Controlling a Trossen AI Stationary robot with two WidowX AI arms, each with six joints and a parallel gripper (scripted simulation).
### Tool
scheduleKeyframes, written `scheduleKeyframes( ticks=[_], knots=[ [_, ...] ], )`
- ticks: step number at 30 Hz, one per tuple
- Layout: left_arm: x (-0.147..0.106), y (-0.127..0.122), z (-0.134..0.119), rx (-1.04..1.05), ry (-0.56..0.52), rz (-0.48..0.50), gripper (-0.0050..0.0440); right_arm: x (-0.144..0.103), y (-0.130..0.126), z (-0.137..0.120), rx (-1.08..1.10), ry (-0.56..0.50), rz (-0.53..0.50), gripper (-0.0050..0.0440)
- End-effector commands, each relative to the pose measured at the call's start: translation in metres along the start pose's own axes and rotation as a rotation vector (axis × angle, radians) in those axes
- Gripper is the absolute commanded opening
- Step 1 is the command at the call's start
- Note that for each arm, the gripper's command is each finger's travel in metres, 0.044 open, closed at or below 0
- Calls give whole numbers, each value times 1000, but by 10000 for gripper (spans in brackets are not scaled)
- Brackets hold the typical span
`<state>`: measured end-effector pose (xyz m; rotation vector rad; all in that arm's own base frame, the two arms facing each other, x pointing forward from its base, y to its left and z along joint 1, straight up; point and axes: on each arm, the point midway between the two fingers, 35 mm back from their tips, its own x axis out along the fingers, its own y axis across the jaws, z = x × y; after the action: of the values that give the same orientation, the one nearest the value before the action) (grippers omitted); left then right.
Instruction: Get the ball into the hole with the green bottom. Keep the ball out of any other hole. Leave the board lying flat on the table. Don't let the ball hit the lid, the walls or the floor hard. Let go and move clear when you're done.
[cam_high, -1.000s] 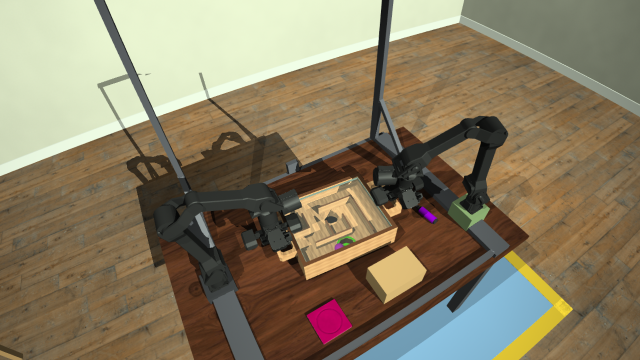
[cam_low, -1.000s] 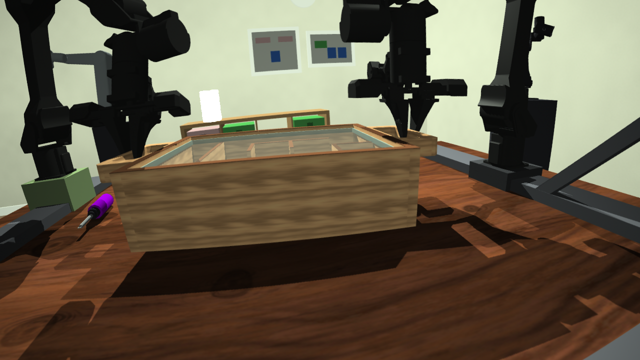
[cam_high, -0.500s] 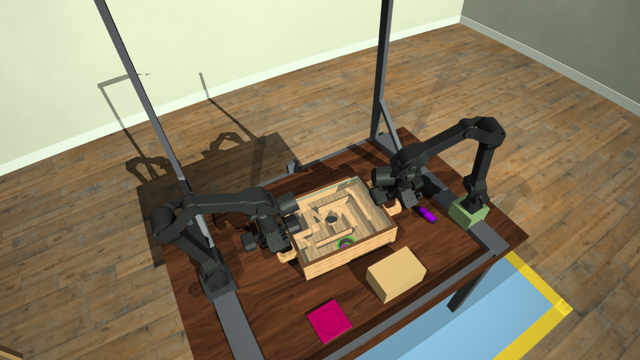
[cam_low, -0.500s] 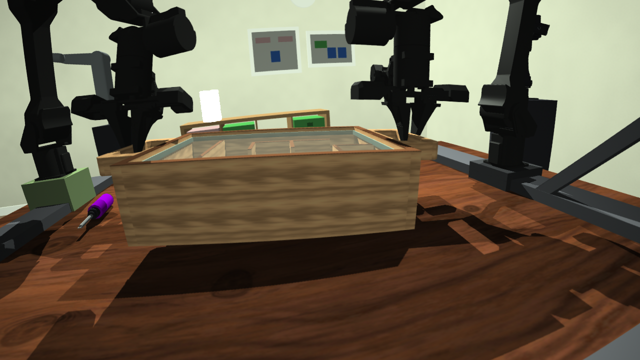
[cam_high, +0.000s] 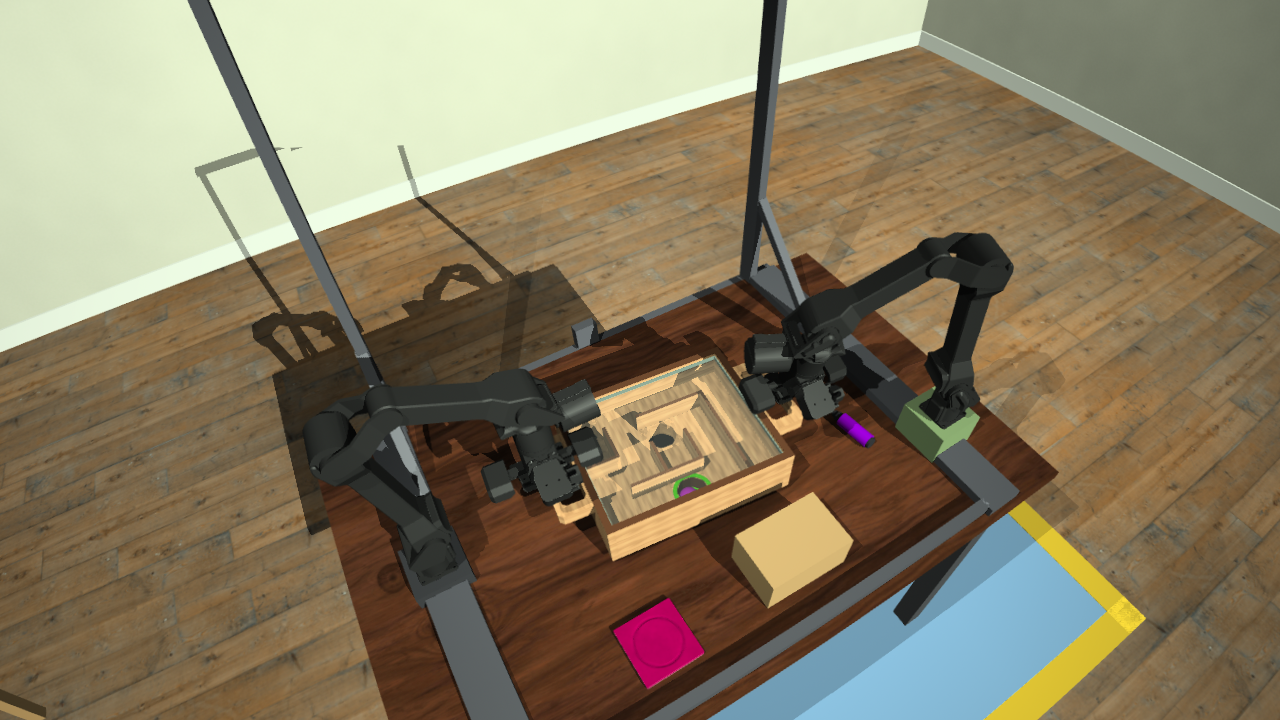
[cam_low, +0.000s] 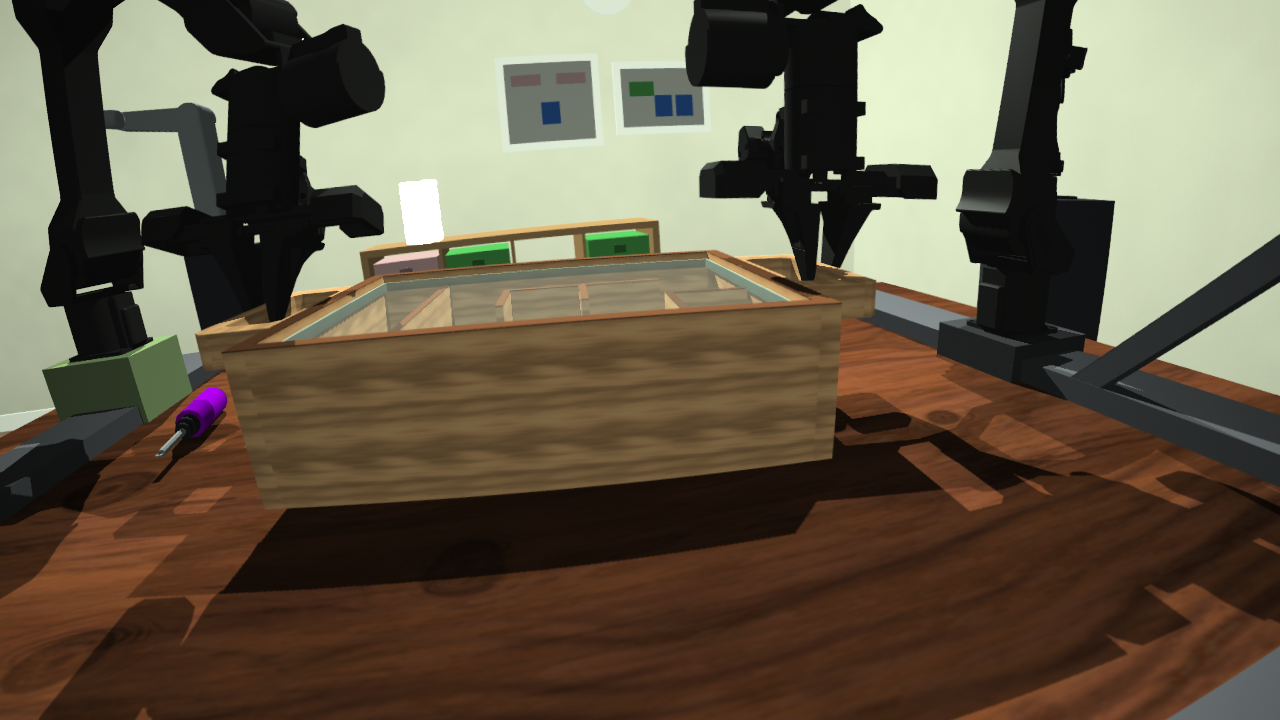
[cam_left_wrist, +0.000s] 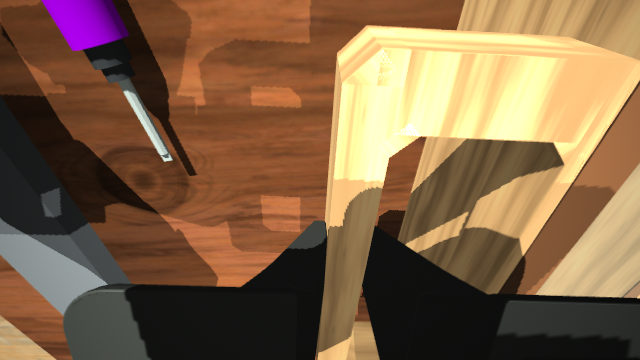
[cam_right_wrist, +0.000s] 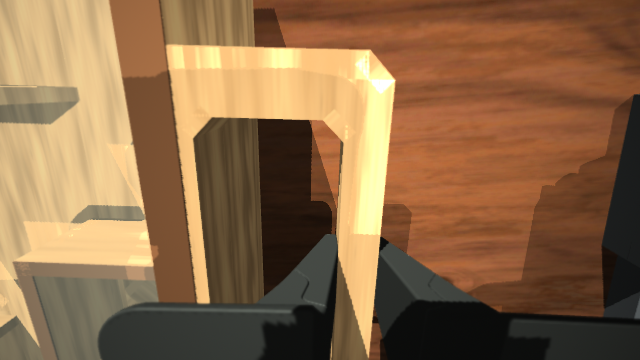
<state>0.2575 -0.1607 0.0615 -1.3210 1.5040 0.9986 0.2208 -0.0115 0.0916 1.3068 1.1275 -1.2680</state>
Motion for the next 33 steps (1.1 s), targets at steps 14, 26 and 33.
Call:
scheduleKeyframes(
  ticks=[14, 26, 33],
  knots=[
    [9, 3, -4, 21, 22, -43, -50, 6, 2, 0, -3, 1, -22, -50],
    [7, -1, -5, 32, 24, -54, 162, -1, 8, 0, -3, 4, 12, -50],
    [15, 2, 0, 19, 16, -29, 162, -1, 8, 0, -3, 3, 12, -50]
  ],
)
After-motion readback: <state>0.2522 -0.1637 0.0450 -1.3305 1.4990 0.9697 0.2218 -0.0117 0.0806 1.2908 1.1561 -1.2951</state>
